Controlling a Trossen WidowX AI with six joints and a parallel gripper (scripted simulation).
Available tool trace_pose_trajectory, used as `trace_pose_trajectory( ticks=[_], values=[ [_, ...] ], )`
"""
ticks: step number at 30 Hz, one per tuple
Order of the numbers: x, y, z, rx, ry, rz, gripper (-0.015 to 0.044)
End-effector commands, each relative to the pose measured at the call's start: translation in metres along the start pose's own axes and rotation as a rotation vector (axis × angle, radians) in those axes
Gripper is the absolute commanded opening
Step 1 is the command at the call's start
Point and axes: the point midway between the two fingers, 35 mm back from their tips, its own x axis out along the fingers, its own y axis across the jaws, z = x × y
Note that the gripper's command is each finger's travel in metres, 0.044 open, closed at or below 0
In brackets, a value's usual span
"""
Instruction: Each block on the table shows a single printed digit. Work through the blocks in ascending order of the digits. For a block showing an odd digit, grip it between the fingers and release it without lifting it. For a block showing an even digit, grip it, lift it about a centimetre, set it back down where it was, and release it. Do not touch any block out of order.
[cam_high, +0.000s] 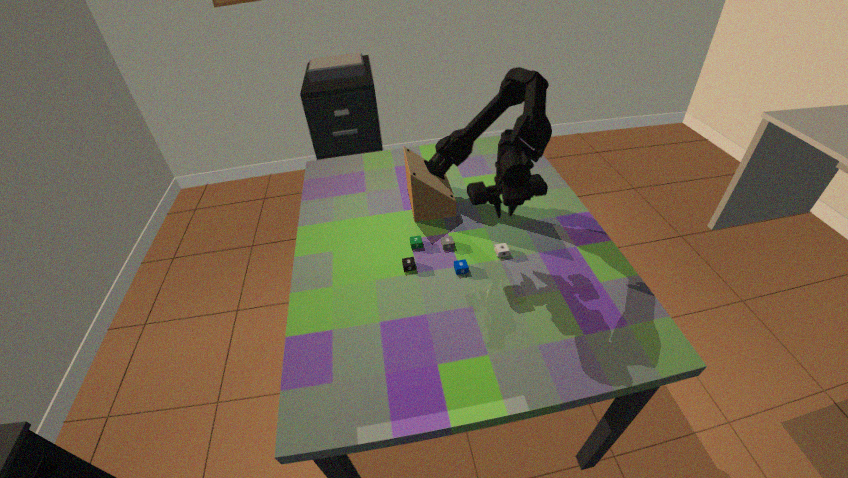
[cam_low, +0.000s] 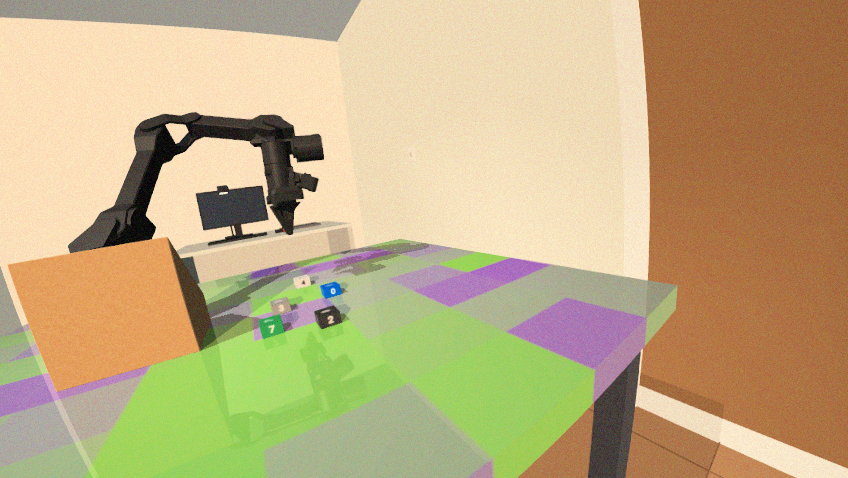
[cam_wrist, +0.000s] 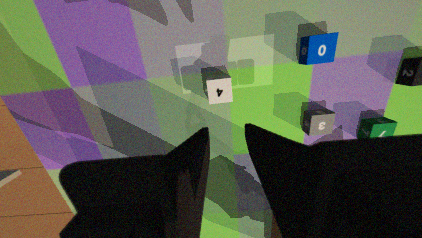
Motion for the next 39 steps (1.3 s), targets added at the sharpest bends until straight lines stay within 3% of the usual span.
trace_pose_trajectory(
  ticks=[1,4,10,17,26,28,33,37,39],
  values=[
    [-0.002,0.000,0.000,-0.006,-0.001,-0.004,0.0120],
    [-0.003,-0.013,0.000,-0.005,-0.003,-0.012,0.0120],
    [-0.008,-0.113,-0.017,0.003,-0.006,-0.048,0.0120],
    [-0.006,-0.206,-0.074,0.000,0.002,-0.027,0.0120],
    [-0.004,-0.219,-0.088,-0.003,0.002,-0.016,0.0120],
    [0.007,-0.220,-0.087,-0.003,0.002,-0.016,0.0172],
    [0.075,-0.220,-0.087,-0.004,0.001,-0.013,0.0304],
    [0.077,-0.220,-0.088,-0.004,0.001,-0.013,0.0400],
    [0.077,-0.220,-0.088,-0.004,0.001,-0.013,0.0400]
  ],
)
